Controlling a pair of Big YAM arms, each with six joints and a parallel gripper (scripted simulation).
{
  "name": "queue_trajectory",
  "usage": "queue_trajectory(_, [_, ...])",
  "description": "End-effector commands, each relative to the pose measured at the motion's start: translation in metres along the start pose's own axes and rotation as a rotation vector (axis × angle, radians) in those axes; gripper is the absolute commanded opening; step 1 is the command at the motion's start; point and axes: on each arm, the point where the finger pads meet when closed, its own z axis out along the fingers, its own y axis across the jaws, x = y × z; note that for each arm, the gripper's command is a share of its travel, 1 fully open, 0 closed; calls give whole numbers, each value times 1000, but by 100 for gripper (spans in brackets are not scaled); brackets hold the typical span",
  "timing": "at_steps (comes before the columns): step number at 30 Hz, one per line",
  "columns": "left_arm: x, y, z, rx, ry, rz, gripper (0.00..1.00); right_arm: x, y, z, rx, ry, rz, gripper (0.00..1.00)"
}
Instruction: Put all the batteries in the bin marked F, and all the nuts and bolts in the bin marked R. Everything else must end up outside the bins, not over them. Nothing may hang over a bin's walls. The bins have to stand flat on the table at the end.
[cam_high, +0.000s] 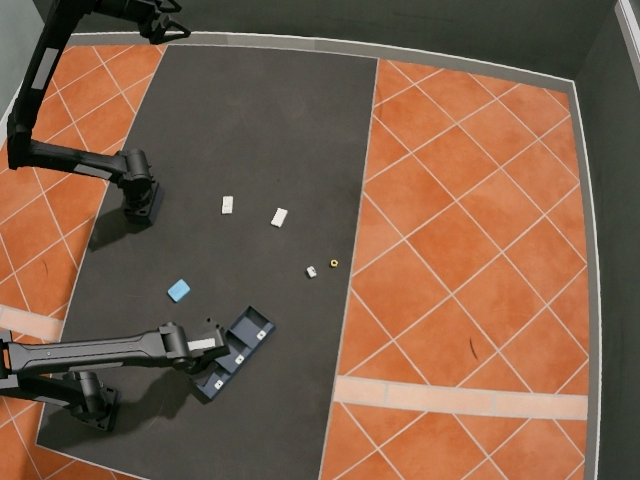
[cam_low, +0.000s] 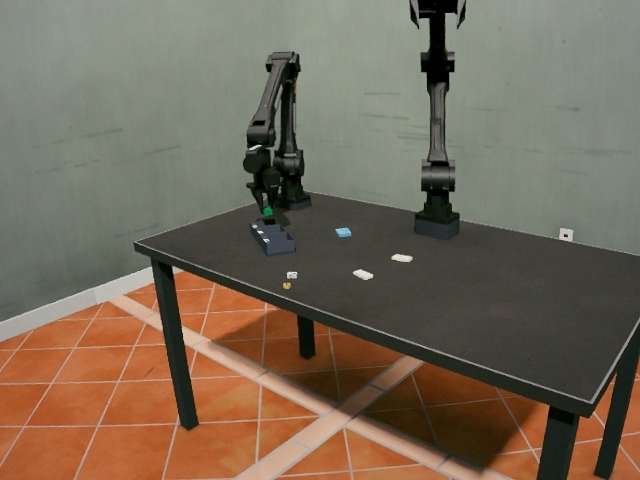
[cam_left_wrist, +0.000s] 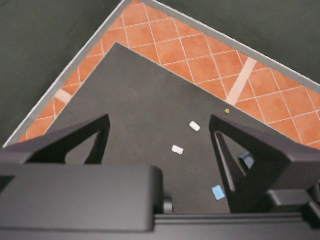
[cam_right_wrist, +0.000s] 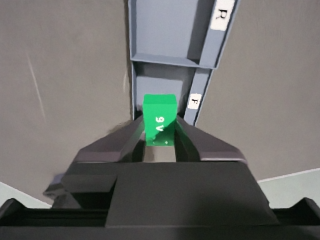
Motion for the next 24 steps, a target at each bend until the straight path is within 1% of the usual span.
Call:
queue_trajectory(1, [-11,1,-26,1,-53,9,100,1,-6,1,11,-12,109,21])
queue_trajectory(6, [-11,1,-26,1,-53,9,100,-1,-8,3,9,-8,109,21])
queue_trajectory(7, [-11,1,-26,1,-53,9,100,-1,-8,-3,15,-17,109,21])
queue_trajectory(8, [-11,1,-26,1,-53,9,100,-2,-9,-4,17,-20,109,21])
queue_trajectory(14, [-11,1,-26,1,-53,9,100,-6,-13,-1,15,-18,108,21])
queue_trajectory(24, [-11,1,-26,1,-53,9,100,-14,-19,-8,29,-37,102,21])
